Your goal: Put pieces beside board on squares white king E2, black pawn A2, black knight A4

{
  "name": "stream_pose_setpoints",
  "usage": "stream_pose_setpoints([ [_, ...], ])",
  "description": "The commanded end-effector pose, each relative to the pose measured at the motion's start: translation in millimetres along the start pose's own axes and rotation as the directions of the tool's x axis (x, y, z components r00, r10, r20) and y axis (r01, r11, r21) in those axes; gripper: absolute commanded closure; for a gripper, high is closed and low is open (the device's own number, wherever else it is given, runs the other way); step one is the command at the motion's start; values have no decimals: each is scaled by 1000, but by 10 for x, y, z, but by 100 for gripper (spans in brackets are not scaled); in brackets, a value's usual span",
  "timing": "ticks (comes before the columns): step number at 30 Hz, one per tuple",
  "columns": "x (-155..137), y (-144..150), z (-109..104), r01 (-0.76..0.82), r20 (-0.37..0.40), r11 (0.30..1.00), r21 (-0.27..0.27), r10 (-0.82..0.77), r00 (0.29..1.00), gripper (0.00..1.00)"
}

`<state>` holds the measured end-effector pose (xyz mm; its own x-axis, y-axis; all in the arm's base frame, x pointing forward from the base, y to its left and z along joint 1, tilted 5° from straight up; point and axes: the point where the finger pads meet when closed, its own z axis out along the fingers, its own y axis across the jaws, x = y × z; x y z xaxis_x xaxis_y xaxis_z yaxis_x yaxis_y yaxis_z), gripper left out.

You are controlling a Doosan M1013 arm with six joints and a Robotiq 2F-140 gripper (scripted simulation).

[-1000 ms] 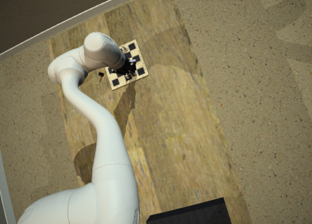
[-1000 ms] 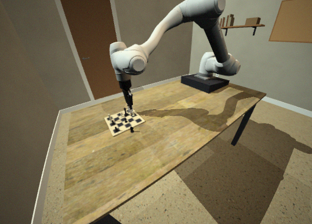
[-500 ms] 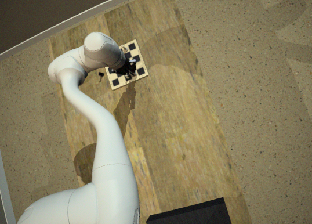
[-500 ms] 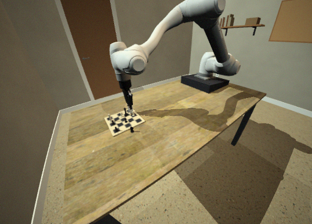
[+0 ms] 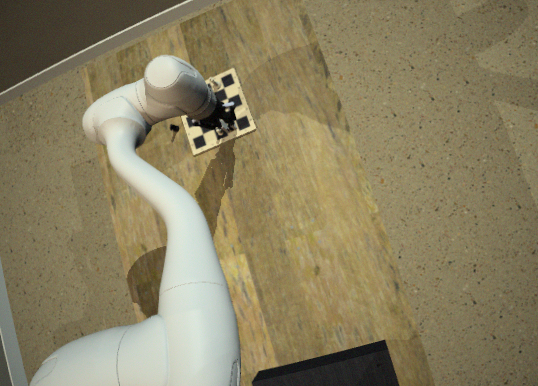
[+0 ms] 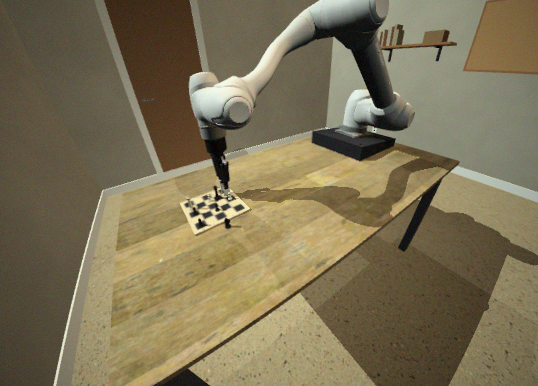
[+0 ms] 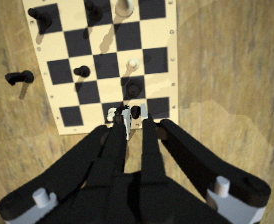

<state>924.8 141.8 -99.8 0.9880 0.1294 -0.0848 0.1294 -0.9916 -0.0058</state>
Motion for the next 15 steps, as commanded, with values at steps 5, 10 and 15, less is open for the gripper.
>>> stream_pose_setpoints([
  [5,0,0,-3,0,0,1000,0,0,1000,80],
  [10,0,0,-19,0,0,1000,0,0,1000,80],
  [15,0,0,-76,0,0,1000,0,0,1000,80],
])
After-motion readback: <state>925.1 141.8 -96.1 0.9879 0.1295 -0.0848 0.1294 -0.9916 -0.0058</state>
